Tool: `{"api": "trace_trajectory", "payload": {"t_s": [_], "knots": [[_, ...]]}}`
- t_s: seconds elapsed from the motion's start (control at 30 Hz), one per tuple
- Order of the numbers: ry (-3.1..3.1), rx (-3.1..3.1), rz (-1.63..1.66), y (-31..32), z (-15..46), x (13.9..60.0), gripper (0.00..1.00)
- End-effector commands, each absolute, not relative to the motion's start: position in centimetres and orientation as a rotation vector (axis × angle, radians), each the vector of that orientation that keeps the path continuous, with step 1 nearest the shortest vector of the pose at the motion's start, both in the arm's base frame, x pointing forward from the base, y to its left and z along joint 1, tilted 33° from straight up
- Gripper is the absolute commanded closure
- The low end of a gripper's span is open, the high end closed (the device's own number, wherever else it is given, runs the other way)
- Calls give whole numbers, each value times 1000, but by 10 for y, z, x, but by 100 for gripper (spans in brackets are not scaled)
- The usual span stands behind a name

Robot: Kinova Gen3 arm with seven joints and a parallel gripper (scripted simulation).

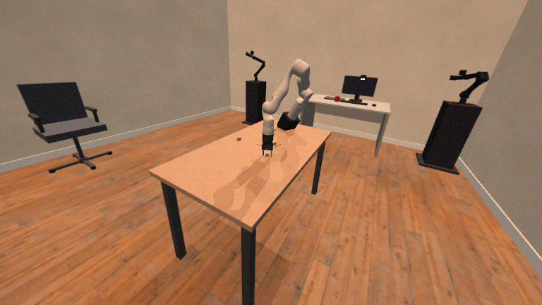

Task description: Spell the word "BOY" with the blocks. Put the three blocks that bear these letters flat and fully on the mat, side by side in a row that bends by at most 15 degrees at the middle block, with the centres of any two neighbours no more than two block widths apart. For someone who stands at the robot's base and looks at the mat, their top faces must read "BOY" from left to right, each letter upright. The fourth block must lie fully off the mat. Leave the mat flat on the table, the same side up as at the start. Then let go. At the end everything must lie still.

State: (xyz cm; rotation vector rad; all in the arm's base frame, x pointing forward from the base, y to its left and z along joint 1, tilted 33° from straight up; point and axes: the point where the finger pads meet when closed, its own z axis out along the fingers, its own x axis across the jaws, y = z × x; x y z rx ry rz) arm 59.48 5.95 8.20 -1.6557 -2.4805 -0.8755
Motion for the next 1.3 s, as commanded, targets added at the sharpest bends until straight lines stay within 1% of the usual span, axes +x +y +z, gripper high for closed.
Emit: {"api": "trace_trajectory", "payload": {"t_s": [0.0,1.23,1.27], "knots": [[-2479,-1655,-874,60,80,595,0],[-2479,-1655,-874,60,80,595,0],[-2479,-1655,-874,60,80,595,21]]}}
